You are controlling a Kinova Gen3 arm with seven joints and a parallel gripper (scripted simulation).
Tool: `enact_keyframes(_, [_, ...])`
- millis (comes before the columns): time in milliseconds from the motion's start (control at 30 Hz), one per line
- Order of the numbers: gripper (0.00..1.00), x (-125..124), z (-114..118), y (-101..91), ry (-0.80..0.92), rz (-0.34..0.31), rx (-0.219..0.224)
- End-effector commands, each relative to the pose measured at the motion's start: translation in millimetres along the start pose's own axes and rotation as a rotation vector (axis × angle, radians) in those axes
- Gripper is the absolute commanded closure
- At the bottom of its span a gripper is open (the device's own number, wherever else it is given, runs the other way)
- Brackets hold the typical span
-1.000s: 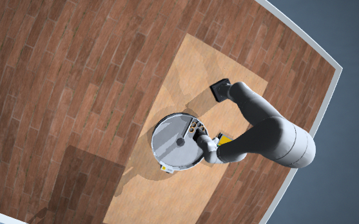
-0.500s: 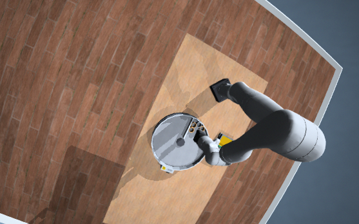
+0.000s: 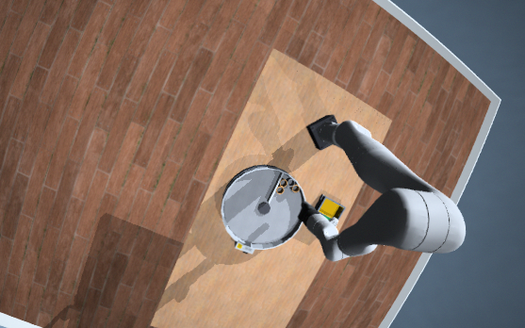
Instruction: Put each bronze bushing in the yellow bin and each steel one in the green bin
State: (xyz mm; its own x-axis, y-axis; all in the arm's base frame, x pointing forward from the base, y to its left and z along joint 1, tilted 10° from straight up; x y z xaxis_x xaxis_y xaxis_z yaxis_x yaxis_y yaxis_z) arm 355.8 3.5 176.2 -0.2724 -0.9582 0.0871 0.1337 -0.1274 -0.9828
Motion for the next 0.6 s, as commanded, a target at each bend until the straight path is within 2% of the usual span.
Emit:
enact_keyframes(0, [1.00,-21.6,0.2,2.5,-0.032,0.001,-0.004])
enact_keyframes(67, [1.00,-21.6,0.2,2.5,-0.032,0.001,-0.004])
enact_keyframes(233, [1.00,-77.3,6.8,2.4,-0.031,0.001,-0.004])
enact_keyframes(367, [1.00,-77.6,6.8,2.4,-0.032,0.001,-0.004])
enact_keyframes(433, [1.00,-100.0,9.5,2.4,-0.032,0.001,-0.004])
enact_keyframes(500, [1.00,-100.0,9.5,2.4,-0.032,0.001,-0.004])
enact_keyframes(567, [1.00,-122.4,12.1,2.4,-0.032,0.001,-0.004])
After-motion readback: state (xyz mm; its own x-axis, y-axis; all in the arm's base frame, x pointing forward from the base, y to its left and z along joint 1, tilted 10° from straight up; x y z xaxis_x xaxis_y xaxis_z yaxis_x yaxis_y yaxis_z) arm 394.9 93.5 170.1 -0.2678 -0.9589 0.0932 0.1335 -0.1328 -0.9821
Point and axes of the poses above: the point where the finger pads meet when closed, its own y axis out along the fingers, its own z axis across the jaws, x = y × z, the point moved 5 cm from there along -y, back along the fingers, and after that the axes turned 6 degrees about y, right-handed, at the moved point
